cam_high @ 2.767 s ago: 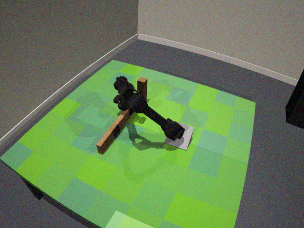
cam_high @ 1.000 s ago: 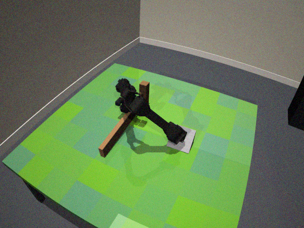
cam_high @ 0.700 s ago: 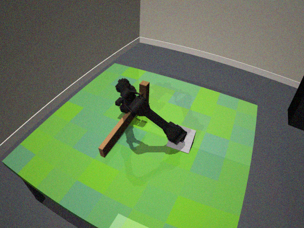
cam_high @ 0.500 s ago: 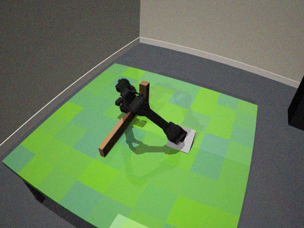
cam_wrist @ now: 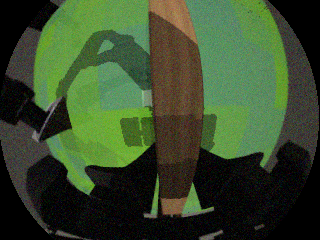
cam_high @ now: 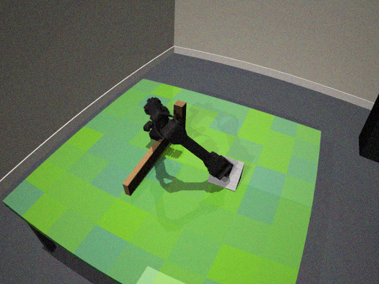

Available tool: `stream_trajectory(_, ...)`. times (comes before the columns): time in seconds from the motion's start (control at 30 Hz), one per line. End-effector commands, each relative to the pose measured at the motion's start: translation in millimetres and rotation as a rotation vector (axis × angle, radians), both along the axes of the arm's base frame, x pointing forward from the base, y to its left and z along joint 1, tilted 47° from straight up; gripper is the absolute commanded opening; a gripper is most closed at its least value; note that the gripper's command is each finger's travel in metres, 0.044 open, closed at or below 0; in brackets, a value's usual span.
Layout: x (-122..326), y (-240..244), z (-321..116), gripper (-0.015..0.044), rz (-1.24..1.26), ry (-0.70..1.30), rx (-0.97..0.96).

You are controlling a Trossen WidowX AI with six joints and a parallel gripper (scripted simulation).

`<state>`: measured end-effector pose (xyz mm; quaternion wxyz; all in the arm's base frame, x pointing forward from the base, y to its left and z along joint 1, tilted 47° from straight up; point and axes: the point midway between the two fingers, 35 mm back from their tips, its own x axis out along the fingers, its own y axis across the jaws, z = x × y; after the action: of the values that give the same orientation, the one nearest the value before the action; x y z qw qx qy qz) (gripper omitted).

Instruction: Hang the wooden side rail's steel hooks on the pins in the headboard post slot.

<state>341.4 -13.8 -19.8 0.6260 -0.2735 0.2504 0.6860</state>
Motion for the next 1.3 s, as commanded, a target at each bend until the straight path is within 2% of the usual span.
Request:
stream_trajectory(0.0,2.9,-7.0,2.0,0.0,-0.017,-0.009,-0.003)
stream_trajectory(1.27,-0.5,-7.9,-3.2,0.0,-0.017,-0.009,-0.003)
